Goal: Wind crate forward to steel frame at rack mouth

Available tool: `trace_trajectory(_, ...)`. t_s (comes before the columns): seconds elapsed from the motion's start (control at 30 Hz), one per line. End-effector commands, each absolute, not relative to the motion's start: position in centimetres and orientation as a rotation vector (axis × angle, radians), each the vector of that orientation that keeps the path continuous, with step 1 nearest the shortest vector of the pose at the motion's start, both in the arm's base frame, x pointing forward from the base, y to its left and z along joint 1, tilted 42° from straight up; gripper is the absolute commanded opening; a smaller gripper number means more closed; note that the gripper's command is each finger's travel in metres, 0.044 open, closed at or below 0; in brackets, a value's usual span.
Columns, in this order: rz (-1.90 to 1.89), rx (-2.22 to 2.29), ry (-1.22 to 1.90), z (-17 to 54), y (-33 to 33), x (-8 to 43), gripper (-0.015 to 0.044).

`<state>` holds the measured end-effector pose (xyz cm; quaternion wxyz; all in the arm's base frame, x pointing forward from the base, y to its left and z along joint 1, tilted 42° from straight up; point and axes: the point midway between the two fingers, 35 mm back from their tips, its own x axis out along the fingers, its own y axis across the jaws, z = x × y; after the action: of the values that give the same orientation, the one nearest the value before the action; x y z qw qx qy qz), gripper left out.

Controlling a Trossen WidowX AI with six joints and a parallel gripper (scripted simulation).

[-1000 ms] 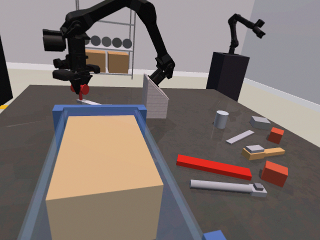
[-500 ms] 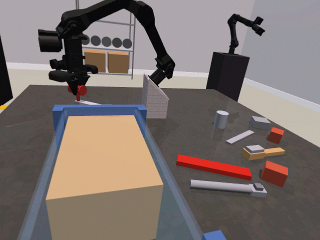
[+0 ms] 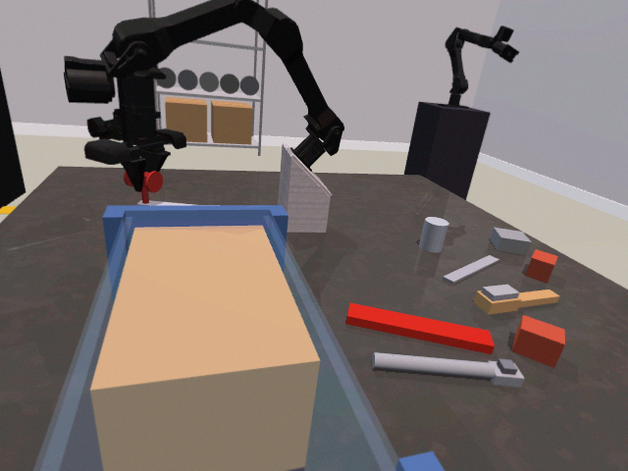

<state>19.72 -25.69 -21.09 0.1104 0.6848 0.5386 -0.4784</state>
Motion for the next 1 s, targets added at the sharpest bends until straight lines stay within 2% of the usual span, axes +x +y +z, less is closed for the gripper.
trace_trajectory(0.0, -1.375, 2.032, 1.575, -21.3, -25.3, 21.4, 0.0000)
trace_trajectory(0.97, -1.370, 2.034, 1.576, -20.7, -24.4, 25.7, 0.0000)
